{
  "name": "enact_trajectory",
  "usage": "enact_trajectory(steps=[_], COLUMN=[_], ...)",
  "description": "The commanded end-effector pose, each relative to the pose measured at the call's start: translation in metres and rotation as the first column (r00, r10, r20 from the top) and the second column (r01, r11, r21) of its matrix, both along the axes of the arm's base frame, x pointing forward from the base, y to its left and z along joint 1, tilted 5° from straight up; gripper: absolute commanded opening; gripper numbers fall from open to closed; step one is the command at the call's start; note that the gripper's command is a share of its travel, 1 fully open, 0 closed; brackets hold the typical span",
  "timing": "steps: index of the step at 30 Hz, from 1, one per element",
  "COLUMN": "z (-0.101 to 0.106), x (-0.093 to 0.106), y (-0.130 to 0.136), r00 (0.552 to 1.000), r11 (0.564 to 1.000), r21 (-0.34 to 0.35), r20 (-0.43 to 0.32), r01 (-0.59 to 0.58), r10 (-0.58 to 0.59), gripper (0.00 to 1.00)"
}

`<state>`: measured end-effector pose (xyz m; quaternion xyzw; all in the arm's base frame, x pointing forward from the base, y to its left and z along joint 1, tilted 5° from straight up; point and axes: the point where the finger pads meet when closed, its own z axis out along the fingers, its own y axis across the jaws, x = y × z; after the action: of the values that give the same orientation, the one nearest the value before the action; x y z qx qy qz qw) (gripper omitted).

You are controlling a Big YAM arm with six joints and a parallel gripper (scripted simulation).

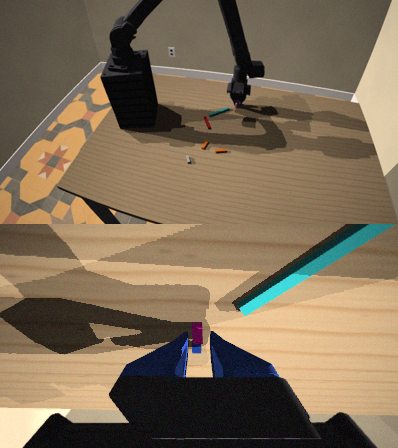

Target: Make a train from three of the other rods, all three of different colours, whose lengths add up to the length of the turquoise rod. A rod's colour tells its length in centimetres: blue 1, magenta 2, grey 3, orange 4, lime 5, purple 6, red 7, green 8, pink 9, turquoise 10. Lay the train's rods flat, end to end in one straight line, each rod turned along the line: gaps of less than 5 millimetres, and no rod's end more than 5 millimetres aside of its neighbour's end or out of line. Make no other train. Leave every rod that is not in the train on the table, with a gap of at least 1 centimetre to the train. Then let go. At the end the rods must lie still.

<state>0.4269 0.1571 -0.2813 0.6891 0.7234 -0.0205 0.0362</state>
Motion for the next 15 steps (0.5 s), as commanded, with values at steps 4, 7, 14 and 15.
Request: enact_trajectory(steps=[4,7,14,15], z=[0.043,0.059,0.084,0.087], x=[0.006,0.006,0.005,0.004], y=[0.011,0.01,0.012,0.013], r00=[1.0,1.0,1.0,1.0], r11=[1.0,1.0,1.0,1.0], r21=[0.005,0.005,0.005,0.005], r20=[0.021,0.021,0.021,0.021], r01=[-0.004,0.0,0.0,-0.003], r10=[0.004,0.0,0.0,0.002], gripper=[0.23,0.23,0.23,0.23])
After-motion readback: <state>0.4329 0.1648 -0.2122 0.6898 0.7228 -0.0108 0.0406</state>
